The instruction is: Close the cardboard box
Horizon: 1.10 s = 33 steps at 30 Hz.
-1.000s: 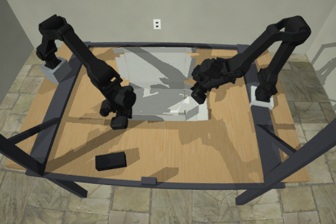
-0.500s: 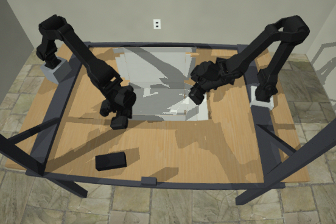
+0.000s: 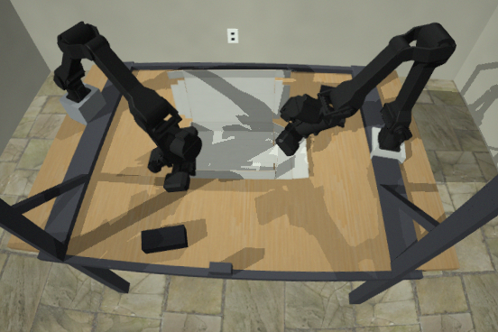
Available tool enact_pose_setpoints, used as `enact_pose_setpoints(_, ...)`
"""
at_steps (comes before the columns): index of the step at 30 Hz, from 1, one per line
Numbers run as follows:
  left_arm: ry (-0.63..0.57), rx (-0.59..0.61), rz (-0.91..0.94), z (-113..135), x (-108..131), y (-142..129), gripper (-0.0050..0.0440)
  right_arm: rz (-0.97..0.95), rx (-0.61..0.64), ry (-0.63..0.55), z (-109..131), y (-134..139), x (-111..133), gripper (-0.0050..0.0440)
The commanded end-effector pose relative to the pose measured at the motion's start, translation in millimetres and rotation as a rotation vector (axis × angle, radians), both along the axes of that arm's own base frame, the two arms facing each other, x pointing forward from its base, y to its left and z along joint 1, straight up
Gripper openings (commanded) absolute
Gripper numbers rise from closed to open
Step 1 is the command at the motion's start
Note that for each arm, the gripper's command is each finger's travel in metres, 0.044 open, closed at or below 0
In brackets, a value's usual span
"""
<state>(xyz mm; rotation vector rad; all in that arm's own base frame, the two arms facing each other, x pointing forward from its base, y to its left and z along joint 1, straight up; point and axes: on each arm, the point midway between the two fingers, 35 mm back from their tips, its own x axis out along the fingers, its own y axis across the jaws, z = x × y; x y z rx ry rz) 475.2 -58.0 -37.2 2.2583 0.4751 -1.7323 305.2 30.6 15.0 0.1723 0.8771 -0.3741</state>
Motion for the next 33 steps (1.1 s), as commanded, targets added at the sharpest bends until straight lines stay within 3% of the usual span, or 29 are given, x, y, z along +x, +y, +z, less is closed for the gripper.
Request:
enact_pose_setpoints(1,-0.037,-0.006,-0.005,14.6,7.1,-0.9,0.0006,-0.049,0.019,-0.006,6.0,5.1,7.2,0.0000)
enact_pose_setpoints(15,-0.037,-0.006,-0.005,14.6,7.1,-1.0,0.0006,-0.105,0.024,0.004,7.0,8.6,9.7,0.0000)
enact_pose_setpoints(20,-0.037,-0.006,-0.005,14.6,7.1,-1.0,0.0006,-0.217,0.042,0.028,7.9,11.2,12.4,0.0000)
enact_pose_setpoints(33,-0.037,-0.007,-0.005,14.6,7.1,-1.0,0.0006,-0.222,0.043,0.027,7.8,13.1,14.1,0.0000)
